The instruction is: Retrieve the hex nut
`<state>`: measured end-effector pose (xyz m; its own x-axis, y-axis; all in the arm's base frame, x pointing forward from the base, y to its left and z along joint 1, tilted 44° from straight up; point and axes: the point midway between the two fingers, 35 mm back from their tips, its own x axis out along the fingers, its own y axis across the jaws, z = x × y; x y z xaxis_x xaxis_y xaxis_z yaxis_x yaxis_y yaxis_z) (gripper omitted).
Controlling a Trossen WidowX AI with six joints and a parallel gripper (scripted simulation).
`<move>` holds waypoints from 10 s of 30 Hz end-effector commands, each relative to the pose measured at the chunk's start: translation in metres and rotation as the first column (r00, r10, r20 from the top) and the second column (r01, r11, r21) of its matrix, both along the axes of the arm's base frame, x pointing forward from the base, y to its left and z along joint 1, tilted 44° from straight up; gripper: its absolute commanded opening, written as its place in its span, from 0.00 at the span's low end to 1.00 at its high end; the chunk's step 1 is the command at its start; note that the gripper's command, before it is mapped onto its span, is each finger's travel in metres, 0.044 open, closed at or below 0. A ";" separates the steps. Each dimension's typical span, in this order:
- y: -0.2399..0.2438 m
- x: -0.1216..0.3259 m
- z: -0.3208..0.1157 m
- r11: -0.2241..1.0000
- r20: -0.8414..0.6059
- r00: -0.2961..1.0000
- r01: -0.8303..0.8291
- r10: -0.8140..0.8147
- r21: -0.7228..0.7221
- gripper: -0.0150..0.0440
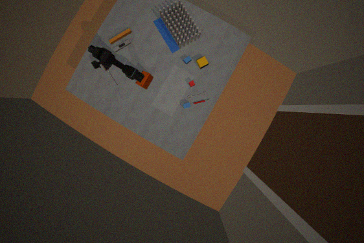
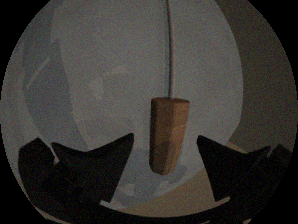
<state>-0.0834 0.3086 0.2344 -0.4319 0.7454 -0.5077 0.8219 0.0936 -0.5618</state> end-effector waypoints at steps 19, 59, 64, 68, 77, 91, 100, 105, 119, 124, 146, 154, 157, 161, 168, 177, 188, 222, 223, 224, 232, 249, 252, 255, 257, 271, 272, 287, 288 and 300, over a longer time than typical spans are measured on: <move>-0.050 0.006 0.049 1.000 0.001 1.000 0.002 -0.002 0.000 1.00; -0.042 0.005 0.056 0.955 0.085 0.993 -0.055 0.083 -0.290 0.73; -0.040 0.005 0.055 0.955 0.086 0.993 -0.055 0.083 -0.291 0.73; -0.035 0.005 0.050 0.955 0.087 0.993 -0.053 0.082 -0.292 0.73; -0.024 0.004 0.041 0.955 0.087 0.993 -0.053 0.082 -0.292 0.73; -0.007 0.001 0.025 0.955 0.086 0.993 -0.054 0.082 -0.292 0.73; 0.002 0.000 0.014 0.955 0.085 0.993 -0.055 0.083 -0.291 0.73; 0.007 -0.001 0.008 0.955 0.085 0.993 -0.055 0.083 -0.291 0.73; 0.008 -0.001 0.008 0.955 0.085 0.993 -0.055 0.083 -0.291 0.46; -0.007 0.001 0.031 0.955 0.085 0.993 -0.056 0.084 -0.290 0.25; -0.113 0.012 0.125 0.956 0.086 0.993 -0.058 0.086 -0.289 0.25; -0.111 0.018 0.124 0.953 0.073 0.997 -0.013 0.037 -0.304 0.25; -0.107 0.024 0.122 0.945 0.057 0.998 0.039 -0.022 -0.323 0.25; -0.103 0.032 0.120 0.929 0.028 0.995 0.103 -0.100 -0.355 0.25; -0.093 0.049 0.113 0.863 -0.045 0.955 0.245 -0.294 -0.442 0.25; -0.082 0.073 0.104 0.733 -0.115 0.837 0.392 -0.535 -0.556 0.25; -0.074 0.104 0.093 0.530 -0.161 0.605 0.500 -0.780 -0.685 0.25; -0.081 0.202 0.059 -0.068 -0.055 -0.331 0.348 -0.942 -0.935 0.25; -0.081 0.205 0.058 -0.082 -0.046 -0.360 0.331 -0.932 -0.940 0.25; -0.082 0.208 0.056 -0.095 -0.037 -0.389 0.315 -0.920 -0.944 0.25; -0.091 0.232 0.047 -0.180 0.044 -0.600 0.169 -0.799 -0.969 0.25; -0.117 0.279 0.026 -0.213 0.247 -0.882 -0.172 -0.402 -0.962 0.25; -0.123 0.286 0.023 -0.198 0.287 -0.904 -0.233 -0.317 -0.952 0.25; -0.129 0.294 0.019 -0.175 0.327 -0.917 -0.291 -0.231 -0.941 0.25; -0.133 0.298 0.016 -0.157 0.353 -0.920 -0.328 -0.173 -0.931 0.25; -0.166 0.328 -0.002 0.034 0.527 -0.822 -0.533 0.216 -0.846 0.25; -0.169 0.330 -0.003 0.050 0.537 -0.809 -0.542 0.239 -0.839 0.25; -0.209 0.354 -0.022 0.325 0.673 -0.515 -0.610 0.531 -0.723 0.25; -0.212 0.355 -0.023 0.346 0.681 -0.488 -0.609 0.546 -0.714 0.25; -0.246 0.369 -0.038 0.583 0.745 -0.137 -0.538 0.653 -0.609 0.25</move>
<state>0.2813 0.0725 0.2004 0.0766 0.3977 -0.9143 0.1872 0.8950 0.4050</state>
